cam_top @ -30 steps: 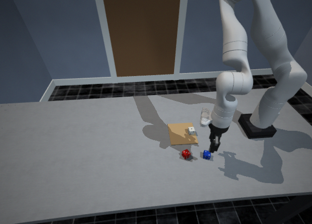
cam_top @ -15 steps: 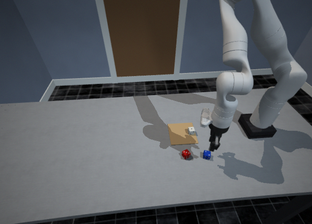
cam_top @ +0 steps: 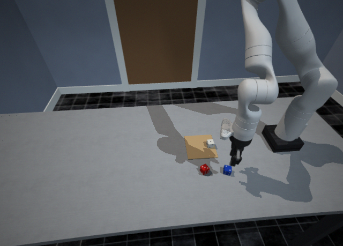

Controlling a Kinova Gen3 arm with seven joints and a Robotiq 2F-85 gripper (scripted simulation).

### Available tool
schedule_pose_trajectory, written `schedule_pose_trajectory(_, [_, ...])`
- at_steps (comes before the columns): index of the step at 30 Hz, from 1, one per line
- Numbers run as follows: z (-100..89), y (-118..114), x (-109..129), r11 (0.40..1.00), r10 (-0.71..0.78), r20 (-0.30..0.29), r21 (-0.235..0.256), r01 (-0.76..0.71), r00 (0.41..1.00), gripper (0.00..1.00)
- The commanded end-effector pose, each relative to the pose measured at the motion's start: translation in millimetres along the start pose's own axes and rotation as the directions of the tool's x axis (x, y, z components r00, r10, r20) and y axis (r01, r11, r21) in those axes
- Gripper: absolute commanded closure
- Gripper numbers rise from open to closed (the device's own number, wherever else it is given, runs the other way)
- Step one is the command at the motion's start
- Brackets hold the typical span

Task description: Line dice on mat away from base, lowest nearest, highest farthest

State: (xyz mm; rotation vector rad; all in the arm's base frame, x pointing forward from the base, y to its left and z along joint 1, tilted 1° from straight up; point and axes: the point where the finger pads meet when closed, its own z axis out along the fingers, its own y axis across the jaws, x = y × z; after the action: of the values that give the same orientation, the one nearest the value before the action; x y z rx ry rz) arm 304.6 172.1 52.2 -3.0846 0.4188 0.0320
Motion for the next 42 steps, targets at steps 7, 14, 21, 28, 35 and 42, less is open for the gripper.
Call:
schedule_pose_trajectory(7, [2.9, 3, 0, 1.000, -0.016, -0.001, -0.011, 0.016, 1.000, 0.54])
schedule_pose_trajectory(14, [6.8, 3, 0, 1.000, -0.017, 0.000, -0.013, 0.017, 1.000, 0.54])
schedule_pose_trajectory(21, [14.7, 3, 0, 1.000, -0.018, 0.001, -0.014, 0.018, 1.000, 0.54])
schedule_pose_trajectory(28, [21.9, 4, 0, 1.000, -0.018, 0.001, -0.014, 0.018, 1.000, 0.54])
schedule_pose_trajectory(35, [32.8, 4, 1, 1.000, -0.018, 0.001, -0.014, 0.018, 1.000, 0.54])
schedule_pose_trajectory(42, [41.2, 4, 1, 1.000, -0.018, 0.001, -0.014, 0.018, 1.000, 0.54])
